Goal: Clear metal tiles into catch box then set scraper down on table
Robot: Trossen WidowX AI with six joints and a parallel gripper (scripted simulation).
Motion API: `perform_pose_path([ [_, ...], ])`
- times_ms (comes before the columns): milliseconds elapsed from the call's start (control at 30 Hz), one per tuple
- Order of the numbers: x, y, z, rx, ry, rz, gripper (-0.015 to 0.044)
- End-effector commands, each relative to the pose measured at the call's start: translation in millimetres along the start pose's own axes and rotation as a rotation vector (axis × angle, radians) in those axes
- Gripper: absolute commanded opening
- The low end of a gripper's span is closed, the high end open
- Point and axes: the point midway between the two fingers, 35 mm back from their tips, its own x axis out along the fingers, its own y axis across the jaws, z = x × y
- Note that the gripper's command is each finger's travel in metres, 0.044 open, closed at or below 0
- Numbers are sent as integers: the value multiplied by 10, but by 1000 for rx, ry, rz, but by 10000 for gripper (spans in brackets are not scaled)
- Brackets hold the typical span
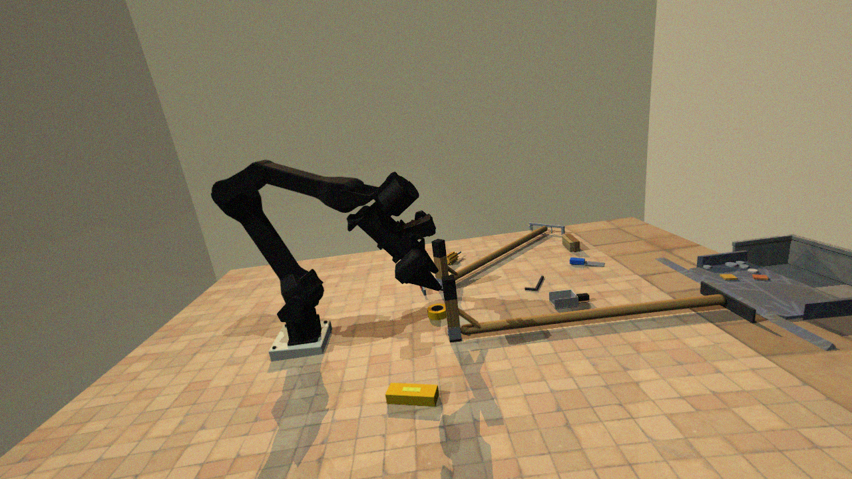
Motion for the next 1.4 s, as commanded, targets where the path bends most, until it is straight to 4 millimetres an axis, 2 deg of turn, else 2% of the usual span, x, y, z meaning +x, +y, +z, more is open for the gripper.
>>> perform_pose_path([
  [0, 69, -1, -1, 0, 0, 1, 440],
  [1300, 696, 9, -18, 0, -3, 1, 440],
  [1367, 653, 12, -7, -4, -3, 5, 387],
])
